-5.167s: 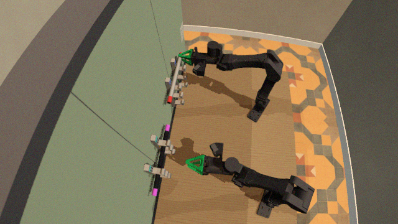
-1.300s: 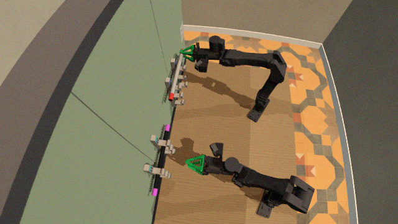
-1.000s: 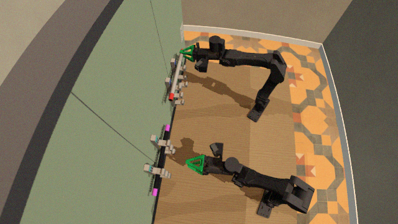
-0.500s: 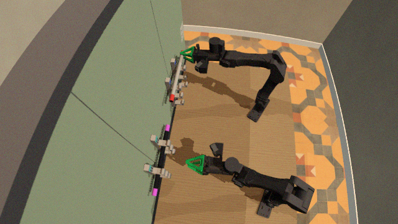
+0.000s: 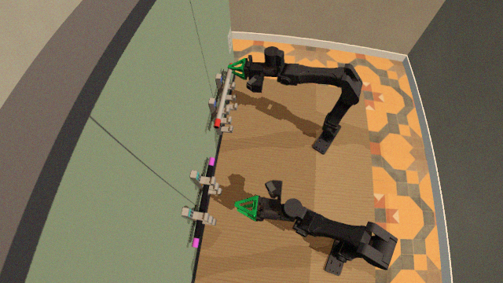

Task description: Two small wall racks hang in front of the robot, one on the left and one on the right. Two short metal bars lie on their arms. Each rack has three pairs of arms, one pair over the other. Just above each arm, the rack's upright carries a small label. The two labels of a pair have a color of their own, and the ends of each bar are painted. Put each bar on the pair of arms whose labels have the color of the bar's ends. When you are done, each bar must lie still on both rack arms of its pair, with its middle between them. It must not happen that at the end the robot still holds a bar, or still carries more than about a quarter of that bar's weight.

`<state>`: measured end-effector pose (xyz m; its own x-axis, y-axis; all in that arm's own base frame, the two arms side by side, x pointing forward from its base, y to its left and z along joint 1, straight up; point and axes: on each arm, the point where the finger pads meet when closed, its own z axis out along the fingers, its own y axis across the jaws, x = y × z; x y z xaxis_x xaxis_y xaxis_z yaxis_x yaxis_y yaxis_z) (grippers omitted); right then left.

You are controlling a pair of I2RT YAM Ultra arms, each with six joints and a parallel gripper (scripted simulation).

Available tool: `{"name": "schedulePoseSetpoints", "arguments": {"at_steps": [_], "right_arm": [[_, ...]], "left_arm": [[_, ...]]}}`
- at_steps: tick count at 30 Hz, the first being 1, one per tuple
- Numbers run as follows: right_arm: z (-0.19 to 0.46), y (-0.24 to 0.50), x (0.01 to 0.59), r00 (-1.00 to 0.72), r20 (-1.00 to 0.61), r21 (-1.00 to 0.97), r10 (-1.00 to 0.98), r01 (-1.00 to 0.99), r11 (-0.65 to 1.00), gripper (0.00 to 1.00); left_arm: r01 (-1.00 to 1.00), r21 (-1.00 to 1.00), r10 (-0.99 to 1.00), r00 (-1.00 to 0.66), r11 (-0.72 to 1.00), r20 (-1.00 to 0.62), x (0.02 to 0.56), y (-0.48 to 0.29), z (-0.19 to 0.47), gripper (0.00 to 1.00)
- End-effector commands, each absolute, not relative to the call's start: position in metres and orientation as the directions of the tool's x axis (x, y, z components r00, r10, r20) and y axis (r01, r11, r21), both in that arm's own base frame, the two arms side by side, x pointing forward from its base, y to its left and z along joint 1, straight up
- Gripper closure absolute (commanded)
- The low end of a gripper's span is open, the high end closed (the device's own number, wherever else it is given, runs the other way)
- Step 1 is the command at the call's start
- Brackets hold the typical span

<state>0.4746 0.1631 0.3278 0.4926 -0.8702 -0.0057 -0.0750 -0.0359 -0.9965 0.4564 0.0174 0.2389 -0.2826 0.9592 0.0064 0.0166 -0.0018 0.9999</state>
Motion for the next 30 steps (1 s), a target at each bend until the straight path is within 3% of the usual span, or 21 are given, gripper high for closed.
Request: {"name": "schedulePoseSetpoints", "arguments": {"at_steps": [1,30], "right_arm": [[0.3634,0.158,0.4675,0.493,0.0,-1.0,-0.87,0.0,0.0,1.0],[0.371,0.1568,0.4602,0.493,0.0,-1.0,-0.87,0.0,0.0,1.0]], "left_arm": [[0.0,1.0,0.96,-0.281,0.0,0.0,0.4558,0.0143,0.2422,0.0],[0.0,1.0,0.96,-0.281,0.0,0.0,0.4558,0.0143,0.2422,0.0]]}}
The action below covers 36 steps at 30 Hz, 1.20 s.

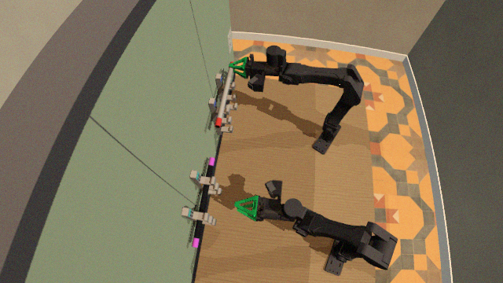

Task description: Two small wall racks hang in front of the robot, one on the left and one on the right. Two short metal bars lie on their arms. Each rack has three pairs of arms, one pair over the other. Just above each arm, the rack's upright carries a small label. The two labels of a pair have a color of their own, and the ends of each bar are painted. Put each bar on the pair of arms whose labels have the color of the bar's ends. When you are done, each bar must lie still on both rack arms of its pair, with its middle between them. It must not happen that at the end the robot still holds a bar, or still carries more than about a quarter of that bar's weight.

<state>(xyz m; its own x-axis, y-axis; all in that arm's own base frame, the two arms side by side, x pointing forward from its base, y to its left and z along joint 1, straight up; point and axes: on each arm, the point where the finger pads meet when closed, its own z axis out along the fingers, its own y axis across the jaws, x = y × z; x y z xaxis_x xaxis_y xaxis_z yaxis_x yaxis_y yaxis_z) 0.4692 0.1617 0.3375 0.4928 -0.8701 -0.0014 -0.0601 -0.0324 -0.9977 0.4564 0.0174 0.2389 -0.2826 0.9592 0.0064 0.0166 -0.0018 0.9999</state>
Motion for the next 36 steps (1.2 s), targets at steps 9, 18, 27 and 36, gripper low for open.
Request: {"name": "schedulePoseSetpoints", "arguments": {"at_steps": [9,18,27,36], "right_arm": [[0.371,0.154,0.455,0.493,0.0,-1.0,-0.87,0.0,0.0,1.0],[0.365,0.151,0.448,0.493,0.0,-1.0,-0.87,0.0,0.0,1.0],[0.362,0.148,0.443,0.493,0.0,-1.0,-0.87,0.0,0.0,1.0],[0.36,0.144,0.436,0.493,0.0,-1.0,-0.87,0.0,0.0,1.0]], "left_arm": [[0.0,1.0,0.96,-0.281,0.0,0.0,0.456,0.014,0.242,0.0],[0.0,1.0,0.96,-0.281,0.0,0.0,0.456,0.014,0.242,0.0],[0.0,1.0,0.96,-0.281,0.0,0.0,0.456,0.014,0.242,0.0],[0.0,1.0,0.96,-0.281,0.0,0.0,0.456,0.014,0.242,0.0]]}}
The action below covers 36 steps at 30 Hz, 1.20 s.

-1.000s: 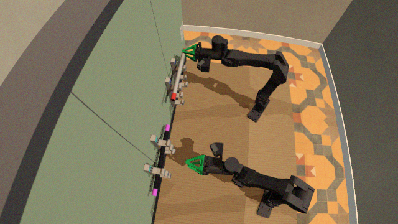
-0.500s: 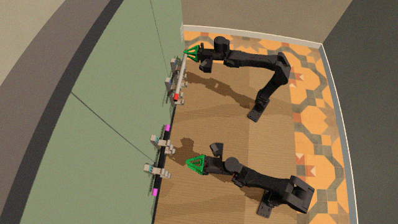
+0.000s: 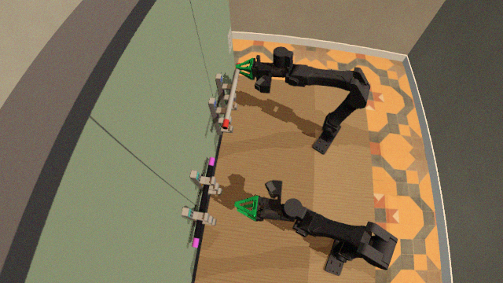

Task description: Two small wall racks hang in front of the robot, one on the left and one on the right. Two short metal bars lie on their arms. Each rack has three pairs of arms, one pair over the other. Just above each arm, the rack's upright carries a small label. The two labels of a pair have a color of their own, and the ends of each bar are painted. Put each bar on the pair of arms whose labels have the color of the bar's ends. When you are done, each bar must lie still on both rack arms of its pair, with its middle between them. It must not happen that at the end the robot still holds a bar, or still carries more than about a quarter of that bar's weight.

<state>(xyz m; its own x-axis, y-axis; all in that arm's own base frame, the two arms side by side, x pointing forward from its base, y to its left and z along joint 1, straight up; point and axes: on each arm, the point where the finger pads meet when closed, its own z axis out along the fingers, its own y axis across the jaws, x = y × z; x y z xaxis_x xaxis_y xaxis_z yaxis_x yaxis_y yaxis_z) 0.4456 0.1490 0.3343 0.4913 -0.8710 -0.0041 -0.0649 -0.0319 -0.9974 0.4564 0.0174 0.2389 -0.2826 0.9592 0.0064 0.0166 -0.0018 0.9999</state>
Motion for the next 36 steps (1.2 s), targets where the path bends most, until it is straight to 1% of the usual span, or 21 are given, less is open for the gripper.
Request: {"name": "schedulePoseSetpoints", "arguments": {"at_steps": [1,36], "right_arm": [[0.36,0.143,0.436,0.493,0.0,-1.0,-0.87,0.0,0.0,1.0],[0.356,0.135,0.422,0.493,0.0,-1.0,-0.87,0.0,0.0,1.0]], "left_arm": [[0.0,1.0,0.96,-0.281,0.0,0.0,0.456,0.014,0.242,0.0],[0.0,1.0,0.96,-0.281,0.0,0.0,0.456,0.014,0.242,0.0]]}}
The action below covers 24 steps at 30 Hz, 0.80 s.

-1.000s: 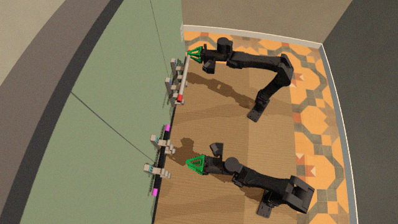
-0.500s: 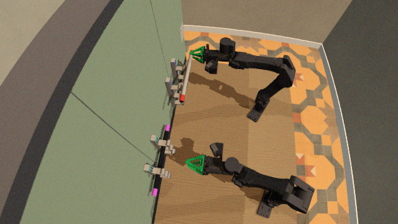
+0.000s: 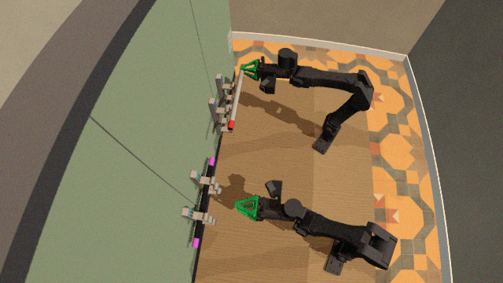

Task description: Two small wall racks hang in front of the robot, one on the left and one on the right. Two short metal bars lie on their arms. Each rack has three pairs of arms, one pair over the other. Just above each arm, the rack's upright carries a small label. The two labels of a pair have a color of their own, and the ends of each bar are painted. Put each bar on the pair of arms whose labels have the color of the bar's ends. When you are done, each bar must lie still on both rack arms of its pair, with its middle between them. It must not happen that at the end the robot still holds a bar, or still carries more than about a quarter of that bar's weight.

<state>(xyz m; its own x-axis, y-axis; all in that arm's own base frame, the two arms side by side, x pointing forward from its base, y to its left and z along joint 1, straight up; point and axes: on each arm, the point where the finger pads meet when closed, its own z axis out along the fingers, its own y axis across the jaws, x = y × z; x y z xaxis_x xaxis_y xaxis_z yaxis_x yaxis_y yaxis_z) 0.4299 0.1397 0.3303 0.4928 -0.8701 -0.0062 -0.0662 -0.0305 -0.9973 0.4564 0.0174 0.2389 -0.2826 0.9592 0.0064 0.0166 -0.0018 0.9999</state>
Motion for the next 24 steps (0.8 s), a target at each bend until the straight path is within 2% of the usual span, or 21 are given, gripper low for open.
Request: {"name": "schedulePoseSetpoints", "arguments": {"at_steps": [1,24], "right_arm": [[0.3555,0.1353,0.4221,0.493,0.0,-1.0,-0.87,0.0,0.0,1.0],[0.3596,0.1352,0.4225,0.493,0.0,-1.0,-0.87,0.0,0.0,1.0]], "left_arm": [[0.0,1.0,0.96,-0.281,0.0,0.0,0.4558,0.0143,0.2422,0.0],[0.0,1.0,0.96,-0.281,0.0,0.0,0.4558,0.0143,0.2422,0.0]]}}
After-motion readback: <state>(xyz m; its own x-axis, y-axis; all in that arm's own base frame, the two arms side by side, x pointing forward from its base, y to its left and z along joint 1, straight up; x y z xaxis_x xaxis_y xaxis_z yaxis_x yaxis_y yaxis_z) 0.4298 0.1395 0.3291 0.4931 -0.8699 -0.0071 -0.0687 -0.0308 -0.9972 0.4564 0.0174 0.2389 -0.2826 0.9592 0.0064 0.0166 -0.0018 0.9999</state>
